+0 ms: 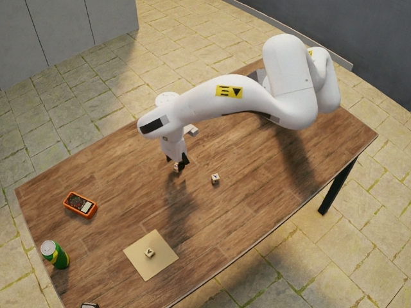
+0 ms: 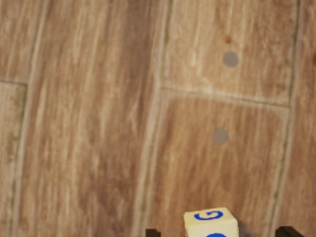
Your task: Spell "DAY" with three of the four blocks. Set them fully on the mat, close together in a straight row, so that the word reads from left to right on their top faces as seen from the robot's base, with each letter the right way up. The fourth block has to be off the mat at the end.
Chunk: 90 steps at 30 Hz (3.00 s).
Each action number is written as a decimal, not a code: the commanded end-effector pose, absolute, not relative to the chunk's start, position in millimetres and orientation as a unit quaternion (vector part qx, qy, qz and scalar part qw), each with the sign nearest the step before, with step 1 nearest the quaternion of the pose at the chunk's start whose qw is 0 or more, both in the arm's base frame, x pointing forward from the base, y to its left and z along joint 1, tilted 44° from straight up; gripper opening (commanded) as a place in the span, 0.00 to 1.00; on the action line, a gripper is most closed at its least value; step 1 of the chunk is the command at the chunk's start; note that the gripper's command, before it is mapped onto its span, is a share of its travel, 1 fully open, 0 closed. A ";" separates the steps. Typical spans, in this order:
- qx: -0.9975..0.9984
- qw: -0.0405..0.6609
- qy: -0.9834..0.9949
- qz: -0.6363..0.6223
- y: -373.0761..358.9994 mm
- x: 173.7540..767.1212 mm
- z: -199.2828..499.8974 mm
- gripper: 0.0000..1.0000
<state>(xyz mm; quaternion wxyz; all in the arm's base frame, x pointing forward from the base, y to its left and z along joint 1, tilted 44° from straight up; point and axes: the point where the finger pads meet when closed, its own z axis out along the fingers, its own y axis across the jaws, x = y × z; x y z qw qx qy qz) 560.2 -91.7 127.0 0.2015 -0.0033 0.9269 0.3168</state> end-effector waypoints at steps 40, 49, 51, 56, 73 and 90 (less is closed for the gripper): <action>-0.003 0.202 0.927 0.316 -74.3 572.0 105.6 0.64; -0.003 0.202 0.927 0.316 -74.3 572.0 105.6 0.64; -0.003 0.202 0.927 0.316 -74.3 572.0 105.6 0.64; -0.003 0.202 0.927 0.316 -74.3 572.0 105.6 0.64; -0.003 0.202 0.927 0.316 -74.3 572.0 105.6 0.64; -0.003 0.202 0.927 0.316 -74.3 572.0 105.6 0.43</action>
